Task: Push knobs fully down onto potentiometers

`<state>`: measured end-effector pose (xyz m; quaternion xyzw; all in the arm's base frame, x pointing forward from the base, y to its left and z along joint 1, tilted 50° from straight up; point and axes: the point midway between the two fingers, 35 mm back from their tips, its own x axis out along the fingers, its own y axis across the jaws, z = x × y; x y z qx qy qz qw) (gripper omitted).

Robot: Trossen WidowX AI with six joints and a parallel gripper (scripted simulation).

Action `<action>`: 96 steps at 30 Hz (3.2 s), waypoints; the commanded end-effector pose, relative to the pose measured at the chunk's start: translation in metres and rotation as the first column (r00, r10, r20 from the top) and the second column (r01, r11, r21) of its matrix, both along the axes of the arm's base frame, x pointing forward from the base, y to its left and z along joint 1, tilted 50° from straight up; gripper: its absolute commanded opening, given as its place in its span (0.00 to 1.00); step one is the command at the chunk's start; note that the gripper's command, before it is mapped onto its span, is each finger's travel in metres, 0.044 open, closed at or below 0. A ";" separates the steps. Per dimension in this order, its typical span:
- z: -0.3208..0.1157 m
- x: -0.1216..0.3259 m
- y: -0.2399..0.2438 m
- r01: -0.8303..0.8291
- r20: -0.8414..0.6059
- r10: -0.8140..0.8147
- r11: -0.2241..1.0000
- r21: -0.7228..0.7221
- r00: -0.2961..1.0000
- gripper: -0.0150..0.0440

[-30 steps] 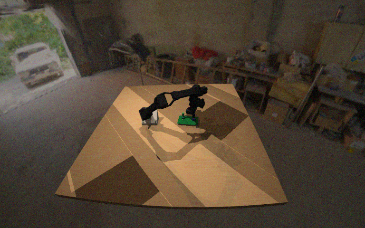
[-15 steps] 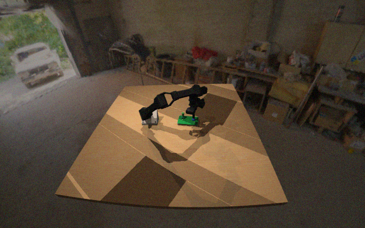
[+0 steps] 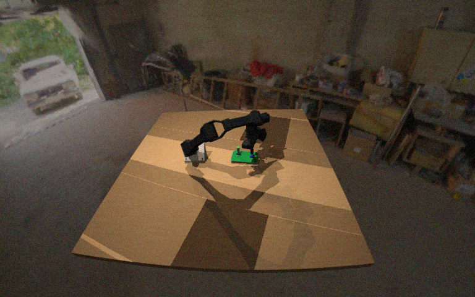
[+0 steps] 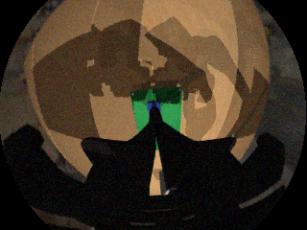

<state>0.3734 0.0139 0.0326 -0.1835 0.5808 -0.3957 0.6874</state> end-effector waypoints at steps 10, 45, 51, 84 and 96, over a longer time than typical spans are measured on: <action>-0.008 0.002 -0.014 0.023 0.001 -0.023 1.000 -0.005 1.000 0.25; -0.010 0.002 -0.017 0.023 0.001 -0.023 1.000 -0.005 1.000 0.25; -0.011 0.002 -0.017 0.023 0.001 -0.023 1.000 -0.005 1.000 0.25; -0.011 0.002 -0.018 0.023 0.001 -0.023 1.000 -0.005 1.000 0.25; -0.012 0.002 -0.019 0.023 0.001 -0.023 1.000 -0.005 1.000 0.25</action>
